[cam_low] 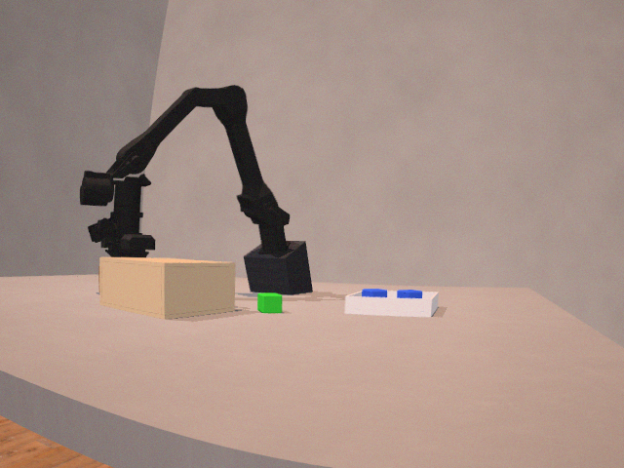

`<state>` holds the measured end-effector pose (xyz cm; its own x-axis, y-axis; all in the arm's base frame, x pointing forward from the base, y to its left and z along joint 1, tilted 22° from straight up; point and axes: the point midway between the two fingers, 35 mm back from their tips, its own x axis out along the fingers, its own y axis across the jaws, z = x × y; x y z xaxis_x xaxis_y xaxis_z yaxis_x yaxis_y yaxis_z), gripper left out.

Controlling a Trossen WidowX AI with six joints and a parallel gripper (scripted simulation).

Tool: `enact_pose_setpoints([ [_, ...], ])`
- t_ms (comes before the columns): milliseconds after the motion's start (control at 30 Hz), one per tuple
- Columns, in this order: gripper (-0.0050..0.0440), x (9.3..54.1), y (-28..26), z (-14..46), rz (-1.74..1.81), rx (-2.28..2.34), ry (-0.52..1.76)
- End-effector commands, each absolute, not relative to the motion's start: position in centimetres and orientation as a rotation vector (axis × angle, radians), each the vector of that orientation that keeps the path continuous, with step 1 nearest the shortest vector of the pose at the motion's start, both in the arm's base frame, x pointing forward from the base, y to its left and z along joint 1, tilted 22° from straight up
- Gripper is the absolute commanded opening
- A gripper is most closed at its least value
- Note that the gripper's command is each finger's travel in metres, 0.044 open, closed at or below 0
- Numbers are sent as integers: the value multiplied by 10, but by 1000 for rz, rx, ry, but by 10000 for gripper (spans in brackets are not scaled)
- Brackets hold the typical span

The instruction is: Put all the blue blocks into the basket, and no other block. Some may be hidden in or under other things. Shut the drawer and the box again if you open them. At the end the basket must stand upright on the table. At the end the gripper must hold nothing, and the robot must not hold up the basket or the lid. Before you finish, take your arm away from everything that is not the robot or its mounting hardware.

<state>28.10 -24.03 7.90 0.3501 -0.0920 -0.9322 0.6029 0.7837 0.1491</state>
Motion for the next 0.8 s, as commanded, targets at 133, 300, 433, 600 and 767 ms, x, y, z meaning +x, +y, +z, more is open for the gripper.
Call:
enact_pose_setpoints([
  [133, 0, 276, -240, 95, -484, 517, 1125],
  [300, 0, 271, -239, 107, -484, 517, 1125],
  [433, 0, 267, -238, 120, -484, 517, 1125],
  [600, 0, 255, -234, 151, -484, 517, 1125],
  [767, 0, 243, -231, 182, -484, 517, 1125],
])
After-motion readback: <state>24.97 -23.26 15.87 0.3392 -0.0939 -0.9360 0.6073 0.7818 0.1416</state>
